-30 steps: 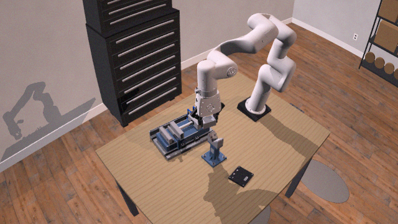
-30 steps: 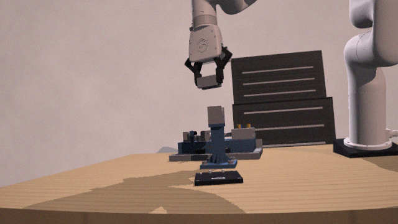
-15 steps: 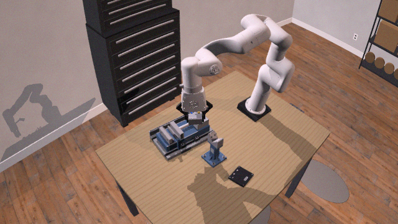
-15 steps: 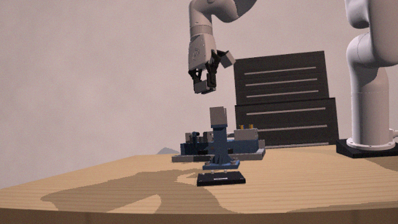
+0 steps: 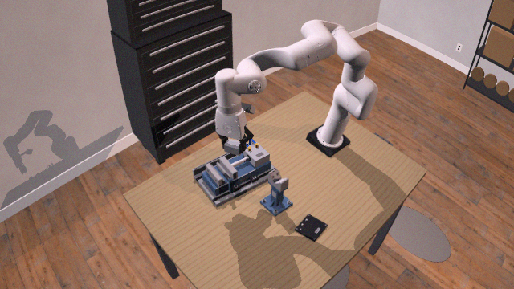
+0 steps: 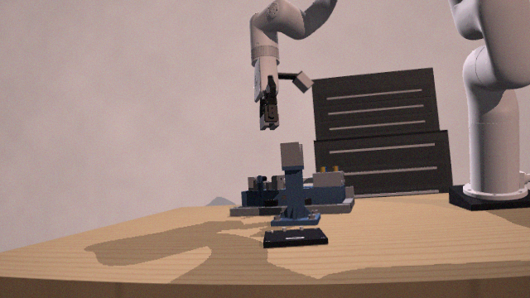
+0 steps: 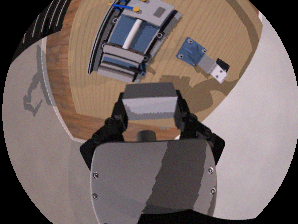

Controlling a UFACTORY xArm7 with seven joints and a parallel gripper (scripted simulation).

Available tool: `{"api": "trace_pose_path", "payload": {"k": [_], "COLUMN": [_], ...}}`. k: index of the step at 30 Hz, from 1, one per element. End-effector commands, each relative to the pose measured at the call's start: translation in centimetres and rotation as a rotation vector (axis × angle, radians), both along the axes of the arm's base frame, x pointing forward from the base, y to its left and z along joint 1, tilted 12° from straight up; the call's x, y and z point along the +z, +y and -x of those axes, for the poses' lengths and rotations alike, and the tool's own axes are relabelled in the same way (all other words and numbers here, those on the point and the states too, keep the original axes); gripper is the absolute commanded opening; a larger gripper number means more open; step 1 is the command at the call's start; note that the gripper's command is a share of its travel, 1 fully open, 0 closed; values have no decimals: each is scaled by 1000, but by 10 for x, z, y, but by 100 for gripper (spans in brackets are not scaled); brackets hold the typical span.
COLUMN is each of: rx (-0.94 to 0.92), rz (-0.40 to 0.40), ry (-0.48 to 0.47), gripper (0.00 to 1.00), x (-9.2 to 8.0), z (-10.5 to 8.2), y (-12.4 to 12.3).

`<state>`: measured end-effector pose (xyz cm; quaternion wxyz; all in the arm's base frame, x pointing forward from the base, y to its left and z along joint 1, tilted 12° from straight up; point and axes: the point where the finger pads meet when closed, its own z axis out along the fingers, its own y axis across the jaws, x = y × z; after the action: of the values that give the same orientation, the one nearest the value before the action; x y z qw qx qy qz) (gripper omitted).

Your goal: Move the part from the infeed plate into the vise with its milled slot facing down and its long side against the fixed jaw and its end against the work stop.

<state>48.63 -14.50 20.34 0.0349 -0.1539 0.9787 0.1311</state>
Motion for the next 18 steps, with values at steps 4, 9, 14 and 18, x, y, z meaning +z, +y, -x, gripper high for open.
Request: {"api": "trace_pose_path", "payload": {"k": [4,9,14,18], "rx": [-203,-314,-367,-423], "rz": [15,27,34,42], "ry": [54,82,95,108], "gripper": [0,0,0,0], "x": [-5,-7,-9,-10], "z": [-8,-10,-11,-12], "y": [-34,-52,-60,-70]}}
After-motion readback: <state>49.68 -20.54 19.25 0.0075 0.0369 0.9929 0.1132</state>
